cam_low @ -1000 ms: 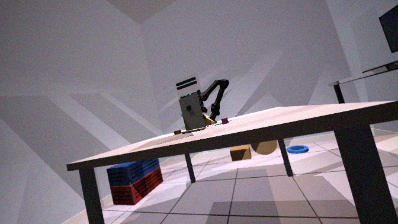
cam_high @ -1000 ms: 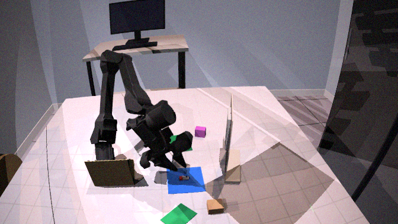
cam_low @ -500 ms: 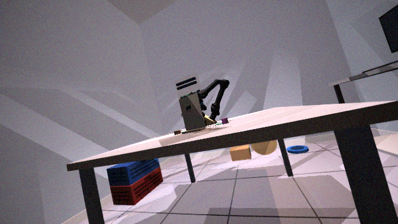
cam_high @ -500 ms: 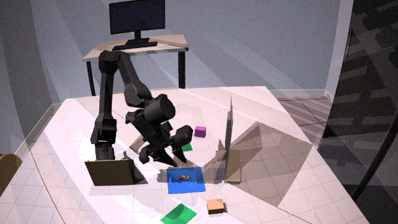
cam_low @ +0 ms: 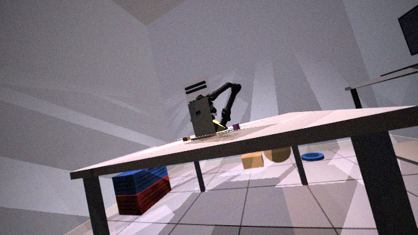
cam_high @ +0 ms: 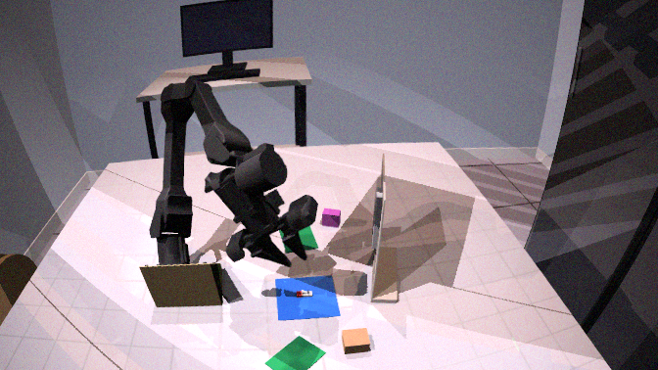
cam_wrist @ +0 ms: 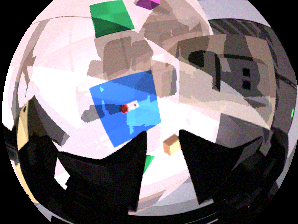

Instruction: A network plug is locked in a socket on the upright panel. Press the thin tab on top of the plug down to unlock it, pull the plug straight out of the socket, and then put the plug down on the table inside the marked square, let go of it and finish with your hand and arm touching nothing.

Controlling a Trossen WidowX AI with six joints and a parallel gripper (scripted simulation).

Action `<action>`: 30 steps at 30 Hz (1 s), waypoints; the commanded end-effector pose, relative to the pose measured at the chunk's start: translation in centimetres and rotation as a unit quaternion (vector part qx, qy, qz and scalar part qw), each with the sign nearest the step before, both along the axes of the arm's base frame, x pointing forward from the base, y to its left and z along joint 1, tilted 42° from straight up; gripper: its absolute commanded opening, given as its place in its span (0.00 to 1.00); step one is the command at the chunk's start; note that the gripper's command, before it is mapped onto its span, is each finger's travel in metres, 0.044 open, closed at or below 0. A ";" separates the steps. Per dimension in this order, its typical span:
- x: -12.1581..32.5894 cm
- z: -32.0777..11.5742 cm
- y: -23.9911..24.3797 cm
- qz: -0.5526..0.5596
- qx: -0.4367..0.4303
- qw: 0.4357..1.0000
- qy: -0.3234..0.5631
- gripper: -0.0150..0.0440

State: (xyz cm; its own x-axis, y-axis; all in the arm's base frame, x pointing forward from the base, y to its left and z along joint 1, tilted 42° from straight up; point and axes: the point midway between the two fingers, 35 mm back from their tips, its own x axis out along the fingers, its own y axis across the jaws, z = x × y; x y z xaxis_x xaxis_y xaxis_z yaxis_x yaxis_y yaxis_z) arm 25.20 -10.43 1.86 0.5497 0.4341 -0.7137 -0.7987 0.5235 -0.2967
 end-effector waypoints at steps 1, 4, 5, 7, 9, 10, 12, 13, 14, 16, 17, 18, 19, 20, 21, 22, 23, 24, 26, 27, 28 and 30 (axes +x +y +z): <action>0.0 0.7 -0.5 0.000 -0.002 1.000 -0.005 0.52; 0.0 1.1 -0.8 0.000 -0.002 1.000 -0.005 0.52; -0.1 1.2 -0.8 0.000 -0.001 1.000 -0.005 0.52; -0.1 1.5 -1.0 0.000 -0.001 1.000 -0.005 0.52; -0.2 1.8 -1.2 0.000 -0.001 1.000 -0.005 0.52; -0.2 1.9 -1.3 0.000 -0.001 1.000 -0.005 0.52; -0.3 1.4 -1.0 0.000 0.001 1.000 -0.001 0.52; -0.2 1.5 -1.1 0.000 0.001 1.000 -0.001 0.52; -0.2 1.7 -1.3 0.000 0.000 1.000 -0.001 0.52; -0.1 2.1 -1.7 0.000 0.000 1.000 -0.001 0.52; -0.1 2.3 -1.9 0.000 0.000 1.000 -0.001 0.52; 0.0 2.5 -2.1 0.000 0.000 1.000 -0.001 0.52; 0.0 2.7 -2.3 0.000 0.000 1.000 -0.001 0.52; 0.0 2.9 -2.6 0.000 -0.001 1.000 -0.001 0.52; 0.1 3.1 -2.8 0.000 -0.001 1.000 -0.001 0.52; 0.1 3.3 -3.0 0.000 -0.001 1.000 -0.001 0.52; 0.1 3.6 -3.2 0.000 -0.001 1.000 -0.001 0.52; 0.1 3.8 -3.4 0.000 -0.001 1.000 -0.001 0.52; 0.2 4.2 -3.8 0.000 -0.001 1.000 -0.001 0.52; 0.2 4.4 -4.0 0.000 -0.001 1.000 -0.001 0.52; 0.2 4.6 -4.2 0.000 -0.001 1.000 -0.001 0.52; 0.2 5.1 -4.6 0.000 -0.002 1.000 -0.001 0.52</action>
State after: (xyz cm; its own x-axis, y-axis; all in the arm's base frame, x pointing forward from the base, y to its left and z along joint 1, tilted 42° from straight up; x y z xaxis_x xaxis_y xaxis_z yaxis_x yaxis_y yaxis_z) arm 25.33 -14.28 6.21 0.5486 0.4343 -0.7144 -0.7991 0.5236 -0.2953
